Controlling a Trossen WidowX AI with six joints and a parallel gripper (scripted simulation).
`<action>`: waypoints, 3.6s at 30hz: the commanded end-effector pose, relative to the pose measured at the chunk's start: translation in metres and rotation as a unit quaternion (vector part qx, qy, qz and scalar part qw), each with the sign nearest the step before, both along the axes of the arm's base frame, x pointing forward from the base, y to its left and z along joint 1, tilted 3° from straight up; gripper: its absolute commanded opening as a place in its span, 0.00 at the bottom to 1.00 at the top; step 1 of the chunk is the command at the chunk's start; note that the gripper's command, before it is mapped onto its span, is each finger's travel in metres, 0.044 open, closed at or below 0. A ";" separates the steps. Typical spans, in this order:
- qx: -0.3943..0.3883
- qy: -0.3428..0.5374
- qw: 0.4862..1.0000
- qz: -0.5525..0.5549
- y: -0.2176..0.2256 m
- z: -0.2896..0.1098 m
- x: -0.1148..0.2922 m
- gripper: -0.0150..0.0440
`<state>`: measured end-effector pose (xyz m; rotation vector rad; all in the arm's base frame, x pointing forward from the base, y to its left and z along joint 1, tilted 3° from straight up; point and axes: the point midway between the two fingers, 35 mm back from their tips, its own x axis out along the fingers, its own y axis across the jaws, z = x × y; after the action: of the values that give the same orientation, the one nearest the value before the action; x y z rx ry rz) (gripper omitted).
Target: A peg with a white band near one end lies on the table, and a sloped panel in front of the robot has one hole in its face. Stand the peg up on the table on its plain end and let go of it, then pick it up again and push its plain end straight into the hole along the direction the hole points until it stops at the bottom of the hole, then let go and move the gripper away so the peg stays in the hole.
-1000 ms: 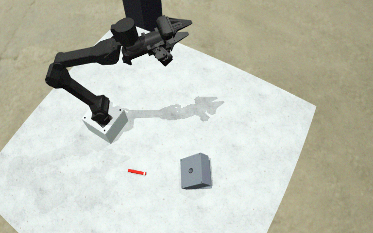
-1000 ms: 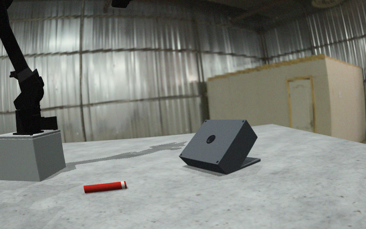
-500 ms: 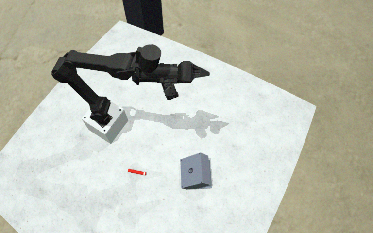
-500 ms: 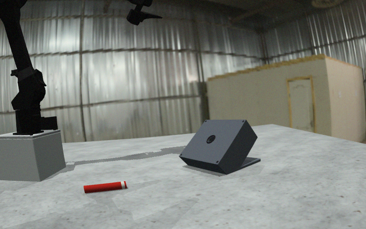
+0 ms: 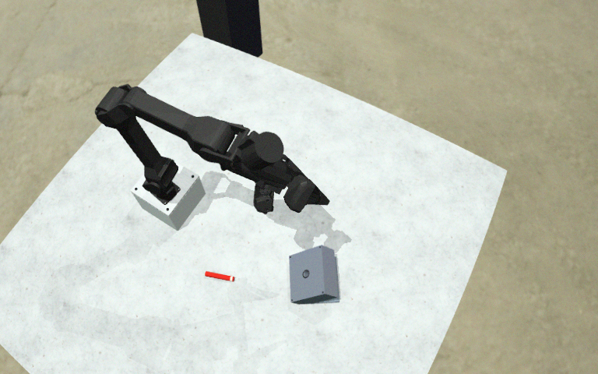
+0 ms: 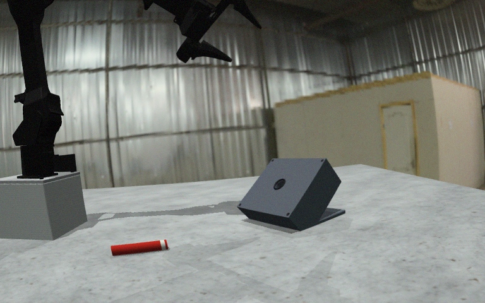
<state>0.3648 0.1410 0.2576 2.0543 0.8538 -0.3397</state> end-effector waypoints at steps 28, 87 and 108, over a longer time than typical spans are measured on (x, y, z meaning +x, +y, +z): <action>-0.044 0.398 0.857 -0.324 -0.177 -0.209 -0.058 1.00; -0.045 0.459 0.807 -0.368 -0.199 -0.304 -0.082 1.00; -0.045 0.459 0.807 -0.368 -0.199 -0.308 -0.082 0.44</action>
<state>0.2830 -0.0576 -0.0497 2.0060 0.4753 -1.8694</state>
